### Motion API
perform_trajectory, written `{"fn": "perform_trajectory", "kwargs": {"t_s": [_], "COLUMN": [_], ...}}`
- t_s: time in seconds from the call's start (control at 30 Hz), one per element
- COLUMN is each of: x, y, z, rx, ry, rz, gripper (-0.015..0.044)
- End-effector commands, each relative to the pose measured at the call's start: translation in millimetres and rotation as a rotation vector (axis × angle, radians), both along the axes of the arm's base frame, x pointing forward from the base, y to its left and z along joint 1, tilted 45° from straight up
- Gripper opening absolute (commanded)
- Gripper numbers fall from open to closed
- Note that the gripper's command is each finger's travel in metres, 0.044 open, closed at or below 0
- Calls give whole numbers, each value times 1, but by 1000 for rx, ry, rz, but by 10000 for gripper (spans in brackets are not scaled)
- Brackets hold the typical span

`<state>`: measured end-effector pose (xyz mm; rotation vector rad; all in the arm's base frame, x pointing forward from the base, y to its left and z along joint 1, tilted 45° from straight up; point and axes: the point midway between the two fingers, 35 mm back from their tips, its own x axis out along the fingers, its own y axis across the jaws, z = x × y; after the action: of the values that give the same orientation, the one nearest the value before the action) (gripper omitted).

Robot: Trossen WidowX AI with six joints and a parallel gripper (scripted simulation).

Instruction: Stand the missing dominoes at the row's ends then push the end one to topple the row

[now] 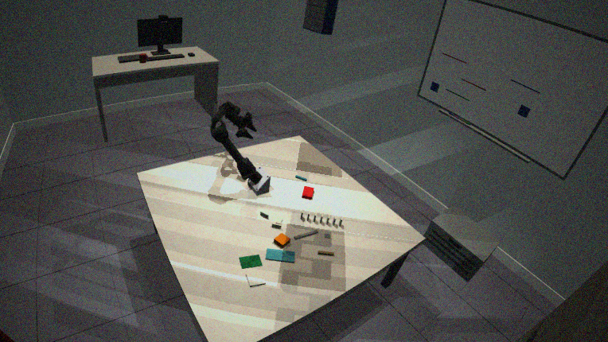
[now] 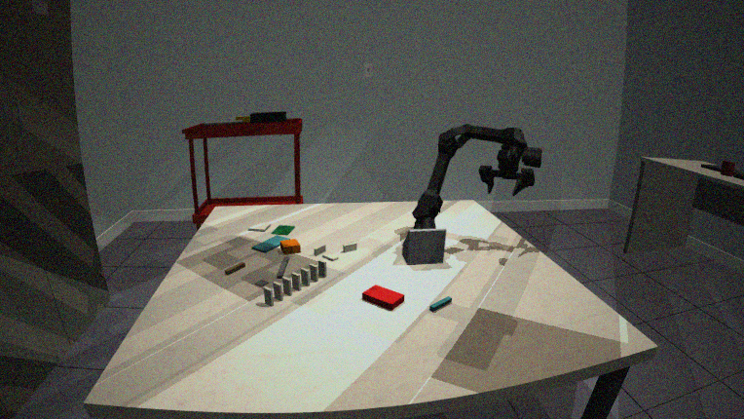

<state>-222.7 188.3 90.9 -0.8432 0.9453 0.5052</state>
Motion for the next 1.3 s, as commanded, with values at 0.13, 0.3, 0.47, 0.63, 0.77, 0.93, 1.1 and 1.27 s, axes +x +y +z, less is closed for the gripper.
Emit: {"fn": "perform_trajectory", "kwargs": {"t_s": [0.13,0.3,0.47,0.63,0.77,0.93,1.1,1.27], "x": [20,71,139,215,272,329,405,471], "y": [23,65,97,112,112,101,68,15], "z": [-1,-5,-7,-9,-12,-15,-19,-22], "rx": [-2,0,2,1,26,41,40,23], "ry": [3,2,-8,-23,-5,-27,-85,-146], "rz": [-61,-200,-362,-528,-686,-832,-1032,-1234], "gripper": [440,440,440,440,440,440,440,440]}}
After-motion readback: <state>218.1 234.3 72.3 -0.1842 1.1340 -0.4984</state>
